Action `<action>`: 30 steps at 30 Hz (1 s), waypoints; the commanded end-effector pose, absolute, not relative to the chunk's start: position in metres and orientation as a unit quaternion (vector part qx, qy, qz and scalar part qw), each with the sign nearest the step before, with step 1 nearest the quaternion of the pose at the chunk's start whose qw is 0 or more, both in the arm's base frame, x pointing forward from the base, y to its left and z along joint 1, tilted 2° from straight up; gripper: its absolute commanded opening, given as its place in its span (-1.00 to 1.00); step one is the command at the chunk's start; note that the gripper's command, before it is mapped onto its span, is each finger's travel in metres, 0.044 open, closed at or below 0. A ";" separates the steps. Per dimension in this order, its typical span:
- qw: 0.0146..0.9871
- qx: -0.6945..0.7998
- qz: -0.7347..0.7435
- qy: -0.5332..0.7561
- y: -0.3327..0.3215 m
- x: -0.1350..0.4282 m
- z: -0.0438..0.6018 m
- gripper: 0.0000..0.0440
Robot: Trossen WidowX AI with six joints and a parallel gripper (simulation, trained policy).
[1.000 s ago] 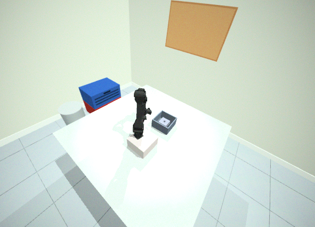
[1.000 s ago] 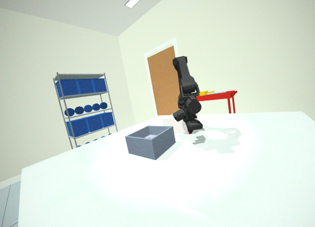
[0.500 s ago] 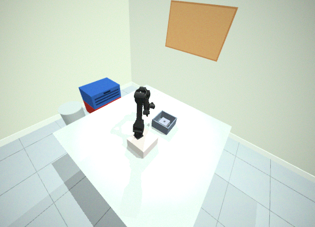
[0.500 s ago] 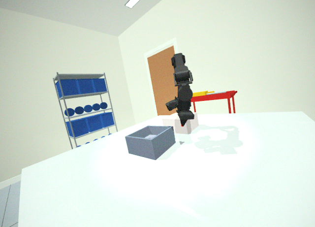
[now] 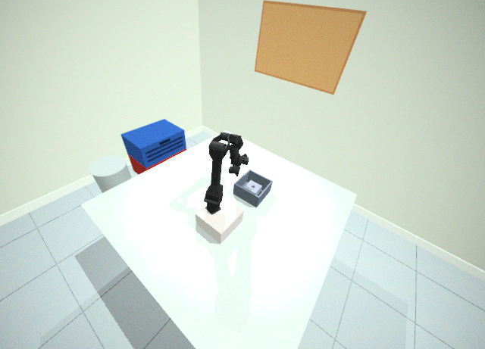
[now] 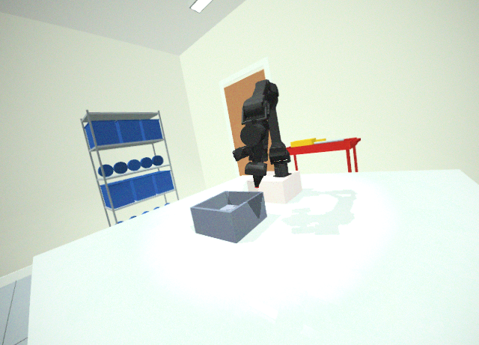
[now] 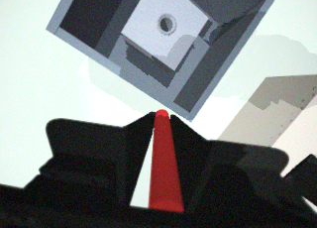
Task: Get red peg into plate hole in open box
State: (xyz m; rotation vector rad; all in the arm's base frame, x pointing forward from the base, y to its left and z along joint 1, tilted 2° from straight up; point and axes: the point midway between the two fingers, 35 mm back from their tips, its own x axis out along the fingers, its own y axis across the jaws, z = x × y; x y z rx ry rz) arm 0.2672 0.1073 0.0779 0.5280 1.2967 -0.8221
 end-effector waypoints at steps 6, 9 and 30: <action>0.686 0.253 -0.387 0.563 0.069 0.300 0.077 -1.00; 0.685 0.255 -0.387 0.562 0.057 0.310 0.073 -1.00; 0.673 0.243 -0.325 0.618 0.012 0.339 0.019 -0.88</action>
